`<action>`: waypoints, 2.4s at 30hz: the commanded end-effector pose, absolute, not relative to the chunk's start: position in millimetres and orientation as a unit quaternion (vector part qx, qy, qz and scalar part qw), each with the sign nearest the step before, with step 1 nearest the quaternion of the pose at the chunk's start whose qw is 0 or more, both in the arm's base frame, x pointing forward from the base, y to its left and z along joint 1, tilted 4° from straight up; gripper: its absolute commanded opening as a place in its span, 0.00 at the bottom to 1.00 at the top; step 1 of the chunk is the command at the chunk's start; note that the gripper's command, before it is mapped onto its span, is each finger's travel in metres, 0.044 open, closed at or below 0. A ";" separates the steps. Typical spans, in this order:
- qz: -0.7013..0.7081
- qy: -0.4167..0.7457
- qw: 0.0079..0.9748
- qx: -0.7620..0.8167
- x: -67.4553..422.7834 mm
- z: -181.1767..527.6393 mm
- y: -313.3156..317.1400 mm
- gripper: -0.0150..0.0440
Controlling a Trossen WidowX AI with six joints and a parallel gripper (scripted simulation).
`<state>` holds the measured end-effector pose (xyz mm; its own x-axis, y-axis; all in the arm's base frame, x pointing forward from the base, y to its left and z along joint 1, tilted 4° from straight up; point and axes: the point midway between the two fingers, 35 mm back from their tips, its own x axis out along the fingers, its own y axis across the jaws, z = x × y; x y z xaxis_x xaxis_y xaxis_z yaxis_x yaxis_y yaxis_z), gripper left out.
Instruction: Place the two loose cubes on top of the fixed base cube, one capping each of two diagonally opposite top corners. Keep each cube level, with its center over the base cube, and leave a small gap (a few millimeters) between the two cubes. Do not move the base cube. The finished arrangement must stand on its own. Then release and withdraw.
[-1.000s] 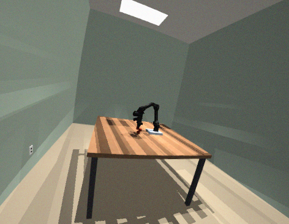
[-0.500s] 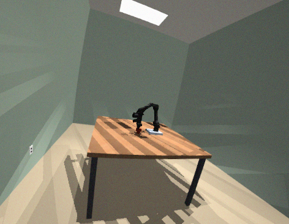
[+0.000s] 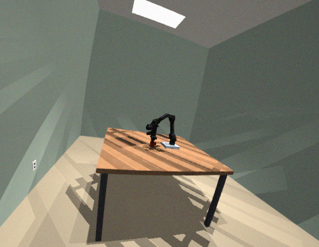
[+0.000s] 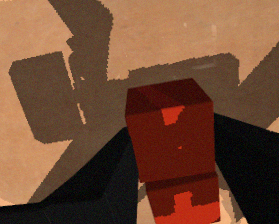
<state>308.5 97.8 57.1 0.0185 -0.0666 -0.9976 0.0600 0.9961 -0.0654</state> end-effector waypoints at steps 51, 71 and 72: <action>-0.044 0.699 0.714 -0.002 307.4 120.4 101.8 0.60; -0.041 0.700 0.713 -0.004 299.1 127.5 122.4 0.93; -0.040 0.700 0.713 -0.004 292.6 126.9 136.4 0.93</action>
<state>304.7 109.4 128.4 0.0175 -0.0654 -0.9977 0.0656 0.9958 -0.0641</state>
